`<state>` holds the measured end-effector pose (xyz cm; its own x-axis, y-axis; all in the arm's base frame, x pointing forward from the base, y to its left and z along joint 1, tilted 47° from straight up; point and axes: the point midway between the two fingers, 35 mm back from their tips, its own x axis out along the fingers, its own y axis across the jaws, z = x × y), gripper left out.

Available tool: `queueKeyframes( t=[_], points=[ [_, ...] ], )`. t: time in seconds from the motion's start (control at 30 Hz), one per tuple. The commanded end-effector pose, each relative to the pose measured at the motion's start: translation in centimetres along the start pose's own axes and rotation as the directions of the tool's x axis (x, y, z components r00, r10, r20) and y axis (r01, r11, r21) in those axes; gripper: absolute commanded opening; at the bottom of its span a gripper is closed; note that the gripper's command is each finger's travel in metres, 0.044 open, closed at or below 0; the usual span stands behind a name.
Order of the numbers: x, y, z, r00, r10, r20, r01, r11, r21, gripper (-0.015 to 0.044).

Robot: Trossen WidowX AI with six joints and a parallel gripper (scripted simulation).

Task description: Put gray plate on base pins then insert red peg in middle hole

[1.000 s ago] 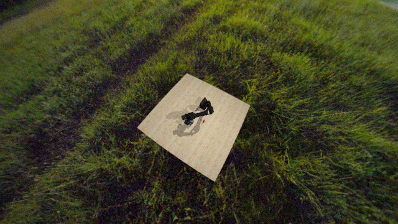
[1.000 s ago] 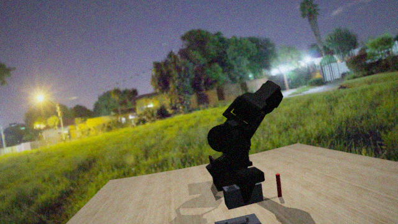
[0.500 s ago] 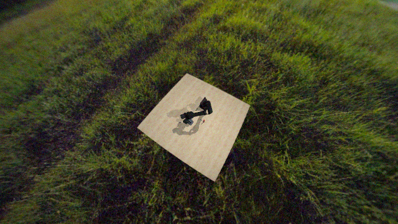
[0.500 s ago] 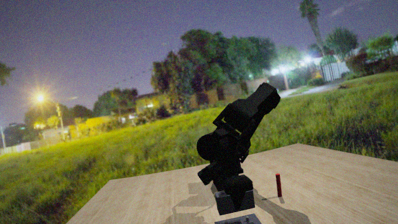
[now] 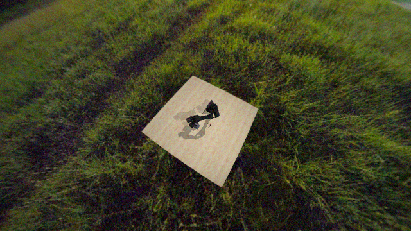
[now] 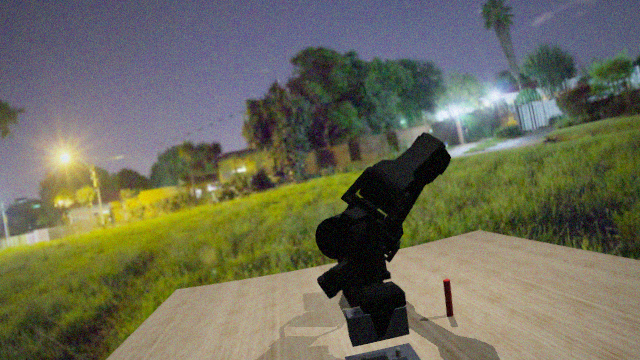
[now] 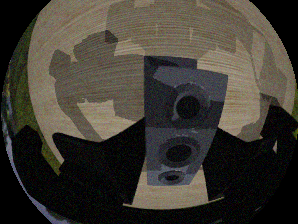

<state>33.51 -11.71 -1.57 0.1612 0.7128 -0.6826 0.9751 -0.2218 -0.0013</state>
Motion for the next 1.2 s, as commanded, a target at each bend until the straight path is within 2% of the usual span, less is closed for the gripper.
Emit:
queueKeyframes(
  t=[0.0,1.0,1.17],
  points=[
    [0.1,-0.1,0.1,1.000,-0.002,0.002,0.002,1.000,0.005,0.0000],
    [4.0,-0.1,0.1,1.000,-0.002,0.001,0.002,1.000,0.005,0.0000],
    [3.6,0.0,0.1,1.000,0.001,0.005,-0.001,1.000,-0.002,0.0000]
  ],
)
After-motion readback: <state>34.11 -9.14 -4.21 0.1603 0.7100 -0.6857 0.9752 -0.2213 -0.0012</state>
